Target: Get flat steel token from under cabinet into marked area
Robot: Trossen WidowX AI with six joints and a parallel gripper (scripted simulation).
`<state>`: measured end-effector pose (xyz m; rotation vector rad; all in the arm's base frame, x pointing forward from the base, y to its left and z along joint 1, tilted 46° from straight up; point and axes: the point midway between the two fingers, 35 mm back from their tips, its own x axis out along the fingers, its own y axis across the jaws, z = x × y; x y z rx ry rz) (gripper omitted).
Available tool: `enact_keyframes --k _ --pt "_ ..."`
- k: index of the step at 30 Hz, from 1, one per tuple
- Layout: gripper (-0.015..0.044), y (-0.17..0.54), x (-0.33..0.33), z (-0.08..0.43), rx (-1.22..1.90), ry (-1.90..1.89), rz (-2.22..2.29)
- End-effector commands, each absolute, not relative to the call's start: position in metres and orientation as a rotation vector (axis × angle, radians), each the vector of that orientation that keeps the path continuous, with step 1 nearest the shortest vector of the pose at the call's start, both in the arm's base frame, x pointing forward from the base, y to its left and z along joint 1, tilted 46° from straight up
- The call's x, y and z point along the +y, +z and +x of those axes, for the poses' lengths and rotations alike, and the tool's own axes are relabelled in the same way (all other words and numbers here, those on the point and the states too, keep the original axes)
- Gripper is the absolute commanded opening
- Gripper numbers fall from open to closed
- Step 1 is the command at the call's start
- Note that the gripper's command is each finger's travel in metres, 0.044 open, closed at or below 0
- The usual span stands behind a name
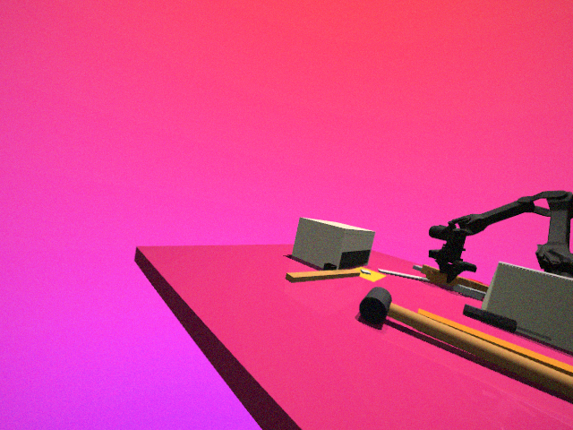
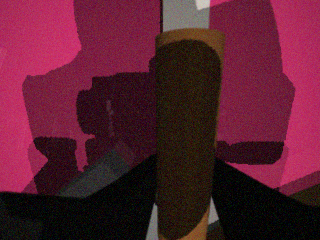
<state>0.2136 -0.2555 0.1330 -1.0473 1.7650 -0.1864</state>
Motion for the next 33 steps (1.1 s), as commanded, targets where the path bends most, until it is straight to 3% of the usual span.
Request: enact_keyframes --k 1,33 --pt "0.0000 0.1321 -0.2585 0.2046 1.773 -0.182 -1.037" --pt "0.0000 0.1278 -0.2614 0.2029 1.775 -0.177 -1.042"
